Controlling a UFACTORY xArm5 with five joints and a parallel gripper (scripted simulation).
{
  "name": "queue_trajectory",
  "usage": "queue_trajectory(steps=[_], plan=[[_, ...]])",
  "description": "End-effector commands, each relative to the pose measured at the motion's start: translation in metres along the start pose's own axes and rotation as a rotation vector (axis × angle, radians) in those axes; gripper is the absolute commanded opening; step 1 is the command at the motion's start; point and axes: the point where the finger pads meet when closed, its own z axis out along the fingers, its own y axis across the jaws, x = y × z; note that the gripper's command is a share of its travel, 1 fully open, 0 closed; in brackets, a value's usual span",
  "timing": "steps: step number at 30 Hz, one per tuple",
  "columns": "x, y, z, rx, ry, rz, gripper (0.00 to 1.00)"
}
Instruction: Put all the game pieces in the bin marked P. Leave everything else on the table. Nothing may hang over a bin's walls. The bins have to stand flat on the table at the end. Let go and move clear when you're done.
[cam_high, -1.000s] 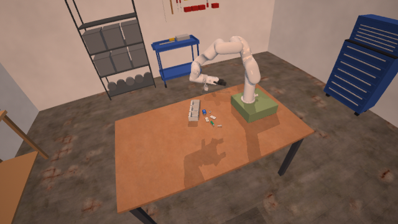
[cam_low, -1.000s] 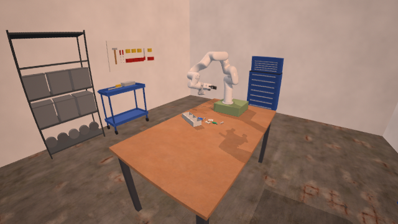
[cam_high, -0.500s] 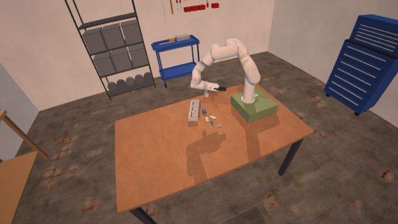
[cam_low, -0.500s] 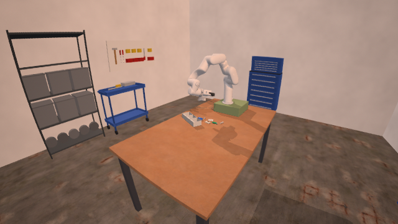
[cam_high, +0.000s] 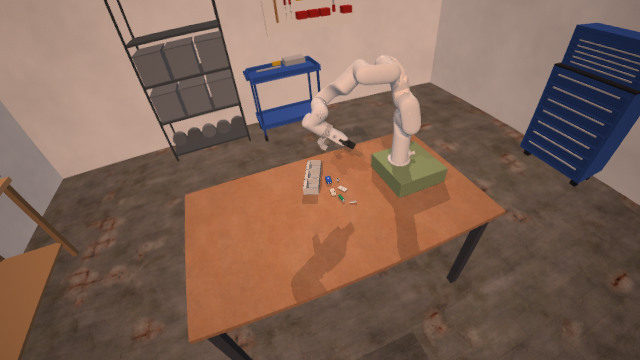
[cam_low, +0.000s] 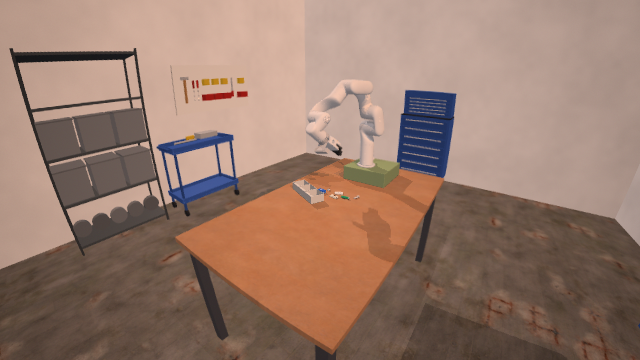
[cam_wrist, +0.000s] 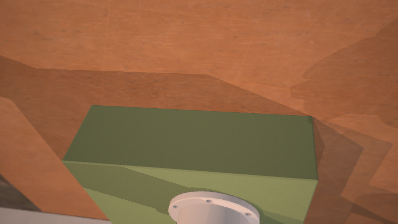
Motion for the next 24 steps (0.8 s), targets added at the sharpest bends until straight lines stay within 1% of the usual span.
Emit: queue_trajectory(steps=[1,2,3,4,6,8,10,12,13,14,16,19,20,23,24], plan=[[0.01,-0.011,-0.023,-0.057,0.149,0.011,0.09],[0.01,-0.011,-0.023,-0.062,0.164,0.012,0.09],[0.01,-0.011,-0.023,-0.062,0.164,0.012,0.09],[0.012,-0.015,-0.03,-0.078,0.211,0.013,0.09],[0.012,-0.015,-0.03,-0.078,0.211,0.013,0.09],[0.015,-0.022,-0.045,-0.107,0.302,0.015,0.09],[0.016,-0.023,-0.047,-0.107,0.302,0.015,0.09],[0.018,-0.031,-0.061,-0.132,0.399,0.013,0.09],[0.018,-0.035,-0.069,-0.142,0.439,0.012,0.09],[0.019,-0.038,-0.073,-0.143,0.443,0.012,0.09],[0.019,-0.038,-0.073,-0.143,0.443,0.012,0.09],[0.018,-0.051,-0.094,-0.17,0.584,0.005,0.09],[0.018,-0.054,-0.1,-0.17,0.584,0.005,0.09],[0.018,-0.054,-0.1,-0.17,0.584,0.005,0.09],[0.017,-0.059,-0.107,-0.176,0.634,0.001,0.09]])
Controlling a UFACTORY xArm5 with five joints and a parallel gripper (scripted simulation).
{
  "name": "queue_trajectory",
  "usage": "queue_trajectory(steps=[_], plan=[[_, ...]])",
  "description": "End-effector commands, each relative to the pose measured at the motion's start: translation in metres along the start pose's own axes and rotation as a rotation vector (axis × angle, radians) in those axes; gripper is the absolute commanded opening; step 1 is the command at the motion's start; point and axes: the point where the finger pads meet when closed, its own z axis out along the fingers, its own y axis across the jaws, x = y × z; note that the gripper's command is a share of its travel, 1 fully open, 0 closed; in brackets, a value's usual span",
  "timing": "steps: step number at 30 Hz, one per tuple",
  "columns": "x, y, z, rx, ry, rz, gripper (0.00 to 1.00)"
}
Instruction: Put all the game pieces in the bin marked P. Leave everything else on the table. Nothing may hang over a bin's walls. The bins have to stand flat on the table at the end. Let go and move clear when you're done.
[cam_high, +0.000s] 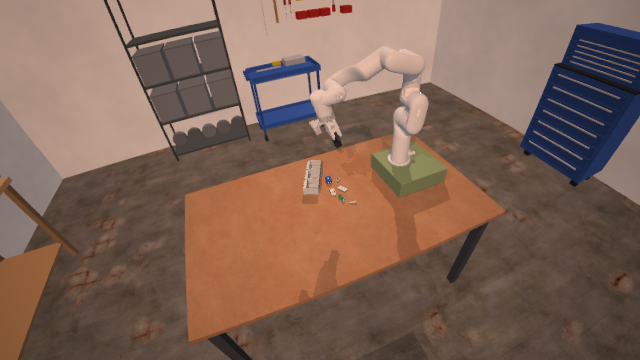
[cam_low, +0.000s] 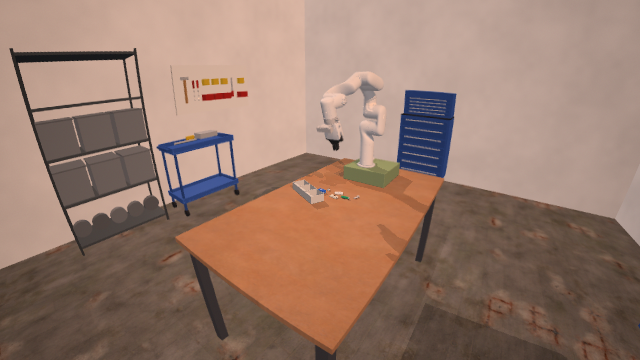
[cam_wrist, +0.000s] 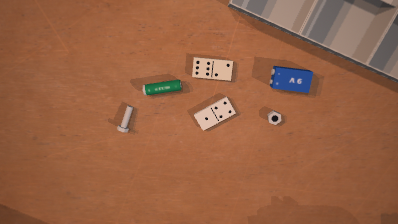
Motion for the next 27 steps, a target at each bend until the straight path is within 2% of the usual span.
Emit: queue_trajectory(steps=[1,2,3,5,8,14,16,19,27], plan=[[0.008,-0.008,-0.016,-0.013,0.114,-0.001,0.09],[0.011,-0.011,-0.023,-0.018,0.157,-0.002,0.09],[0.014,-0.015,-0.03,-0.017,0.157,-0.002,0.09],[0.014,-0.015,-0.031,-0.017,0.158,-0.002,0.09],[0.021,-0.019,-0.007,-0.037,0.291,-0.009,0.09],[0.035,-0.027,0.041,-0.037,0.291,-0.009,0.09],[0.035,-0.027,0.041,-0.037,0.291,-0.009,0.09],[0.042,-0.031,0.064,-0.037,0.291,-0.009,0.09],[0.042,-0.031,0.066,-0.037,0.291,-0.009,0.09]])
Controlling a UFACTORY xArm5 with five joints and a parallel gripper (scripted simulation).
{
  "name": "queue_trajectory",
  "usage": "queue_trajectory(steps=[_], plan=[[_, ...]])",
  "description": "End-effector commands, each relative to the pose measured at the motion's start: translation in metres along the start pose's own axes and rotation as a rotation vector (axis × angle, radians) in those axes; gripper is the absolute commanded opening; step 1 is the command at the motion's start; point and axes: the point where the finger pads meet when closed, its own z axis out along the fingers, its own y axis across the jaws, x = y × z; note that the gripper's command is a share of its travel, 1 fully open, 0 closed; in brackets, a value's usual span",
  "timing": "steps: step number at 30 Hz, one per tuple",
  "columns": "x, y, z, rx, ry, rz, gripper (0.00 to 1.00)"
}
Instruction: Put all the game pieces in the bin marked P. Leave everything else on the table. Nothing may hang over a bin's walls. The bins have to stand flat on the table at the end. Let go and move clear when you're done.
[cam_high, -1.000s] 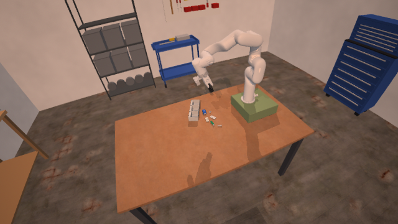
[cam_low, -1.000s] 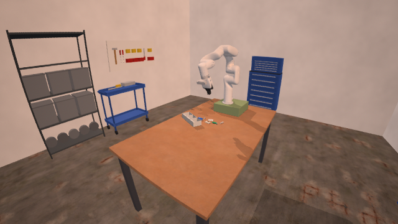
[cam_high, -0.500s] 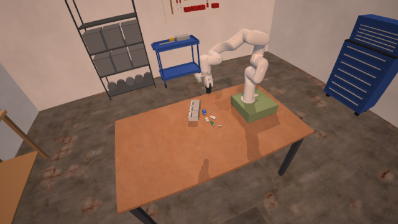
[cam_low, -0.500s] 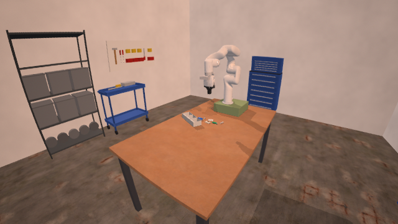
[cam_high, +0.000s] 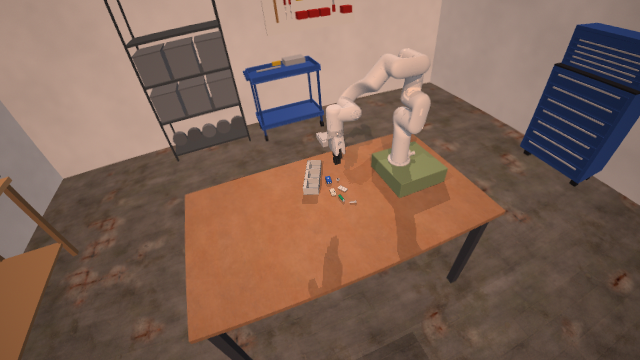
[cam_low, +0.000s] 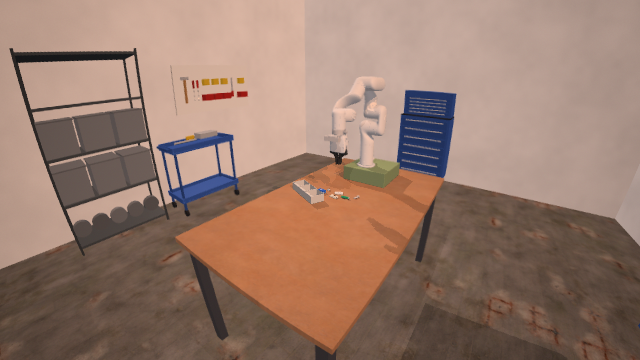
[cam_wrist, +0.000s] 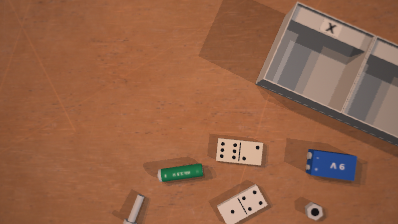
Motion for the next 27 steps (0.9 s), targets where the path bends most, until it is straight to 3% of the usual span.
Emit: queue_trajectory(steps=[1,7,18,27], plan=[[0.002,0.0,0.0,-0.014,0.005,0.0,0.09],[0.002,0.0,0.0,-0.014,0.005,0.0,0.09],[0.004,0.083,0.039,-0.013,0.008,0.412,0.09],[0.005,0.136,0.064,-0.014,0.008,0.418,0.09]])
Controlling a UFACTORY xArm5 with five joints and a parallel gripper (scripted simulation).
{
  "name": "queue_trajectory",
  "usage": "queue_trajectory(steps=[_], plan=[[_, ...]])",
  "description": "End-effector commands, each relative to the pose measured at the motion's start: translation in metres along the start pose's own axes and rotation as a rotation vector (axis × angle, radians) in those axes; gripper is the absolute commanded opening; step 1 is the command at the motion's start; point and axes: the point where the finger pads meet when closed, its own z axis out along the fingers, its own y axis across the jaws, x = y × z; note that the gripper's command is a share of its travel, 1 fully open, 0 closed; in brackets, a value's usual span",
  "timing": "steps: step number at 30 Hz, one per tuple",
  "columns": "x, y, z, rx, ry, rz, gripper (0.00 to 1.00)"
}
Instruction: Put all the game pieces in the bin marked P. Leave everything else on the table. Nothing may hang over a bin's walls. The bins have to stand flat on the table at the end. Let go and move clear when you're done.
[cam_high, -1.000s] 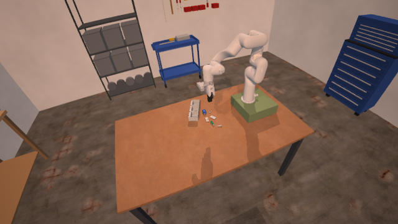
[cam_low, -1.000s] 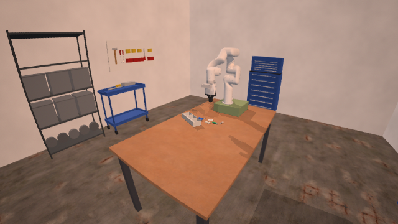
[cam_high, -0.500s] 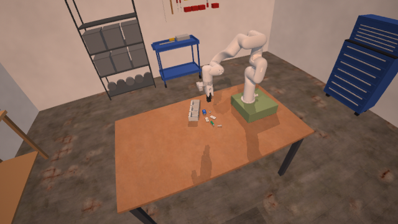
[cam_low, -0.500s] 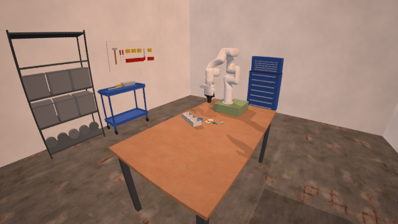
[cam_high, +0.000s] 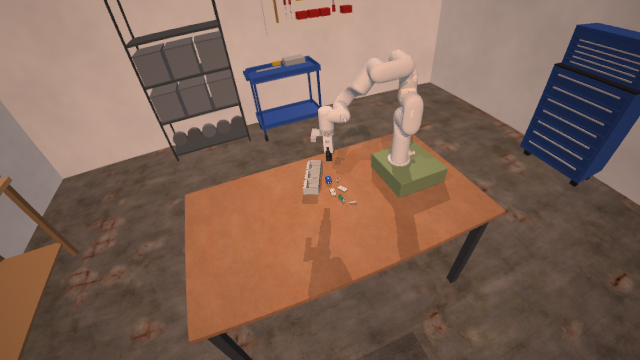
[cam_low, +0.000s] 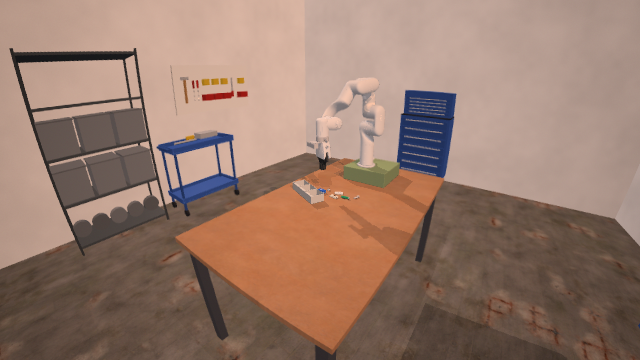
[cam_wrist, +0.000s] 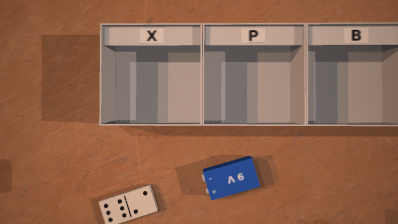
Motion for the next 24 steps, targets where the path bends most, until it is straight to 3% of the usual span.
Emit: queue_trajectory(steps=[1,11,13,18,24], plan=[[0.017,0.029,0.015,-0.016,0.006,0.002,0.09],[0.049,0.097,0.051,-0.016,0.006,0.002,0.09],[0.049,0.097,0.051,-0.016,0.006,0.002,0.09],[0.063,0.129,0.068,-0.017,0.006,0.002,0.09],[0.063,0.129,0.068,-0.017,0.006,0.002,0.09]])
